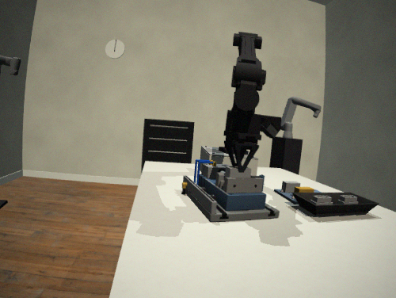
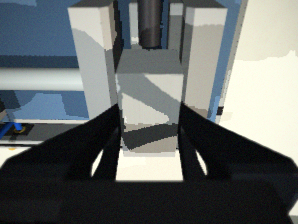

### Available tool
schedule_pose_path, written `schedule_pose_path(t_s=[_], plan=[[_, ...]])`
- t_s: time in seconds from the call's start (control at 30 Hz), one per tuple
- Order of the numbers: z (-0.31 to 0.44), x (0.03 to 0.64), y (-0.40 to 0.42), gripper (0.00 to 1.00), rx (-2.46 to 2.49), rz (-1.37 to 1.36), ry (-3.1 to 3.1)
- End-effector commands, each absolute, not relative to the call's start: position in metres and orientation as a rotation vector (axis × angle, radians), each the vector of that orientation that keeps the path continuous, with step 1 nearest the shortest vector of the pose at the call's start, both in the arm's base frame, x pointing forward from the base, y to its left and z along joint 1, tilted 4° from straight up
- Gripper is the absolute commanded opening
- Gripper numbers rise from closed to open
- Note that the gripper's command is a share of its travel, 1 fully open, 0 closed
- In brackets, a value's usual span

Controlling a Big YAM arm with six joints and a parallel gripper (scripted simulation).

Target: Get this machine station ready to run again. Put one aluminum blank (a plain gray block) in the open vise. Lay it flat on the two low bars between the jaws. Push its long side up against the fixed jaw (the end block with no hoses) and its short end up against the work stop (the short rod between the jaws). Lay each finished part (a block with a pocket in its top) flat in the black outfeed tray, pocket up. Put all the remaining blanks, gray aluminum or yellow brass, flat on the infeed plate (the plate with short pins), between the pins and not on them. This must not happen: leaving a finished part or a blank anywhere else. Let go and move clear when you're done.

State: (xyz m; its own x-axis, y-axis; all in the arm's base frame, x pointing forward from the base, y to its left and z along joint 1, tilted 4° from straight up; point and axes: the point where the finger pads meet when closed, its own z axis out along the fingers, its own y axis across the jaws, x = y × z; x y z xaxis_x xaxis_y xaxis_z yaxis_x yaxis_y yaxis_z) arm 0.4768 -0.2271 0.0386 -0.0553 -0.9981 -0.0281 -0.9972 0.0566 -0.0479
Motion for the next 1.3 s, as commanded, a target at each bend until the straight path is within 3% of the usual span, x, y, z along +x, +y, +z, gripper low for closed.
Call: schedule_pose_path(t_s=[0.0,1.27], plan=[[0.0557,0.4883,-0.2273,0.0,-2.101,-0.102,2.232],[0.0599,0.4925,-0.2292,0.0,-2.098,-0.118,2.228]])
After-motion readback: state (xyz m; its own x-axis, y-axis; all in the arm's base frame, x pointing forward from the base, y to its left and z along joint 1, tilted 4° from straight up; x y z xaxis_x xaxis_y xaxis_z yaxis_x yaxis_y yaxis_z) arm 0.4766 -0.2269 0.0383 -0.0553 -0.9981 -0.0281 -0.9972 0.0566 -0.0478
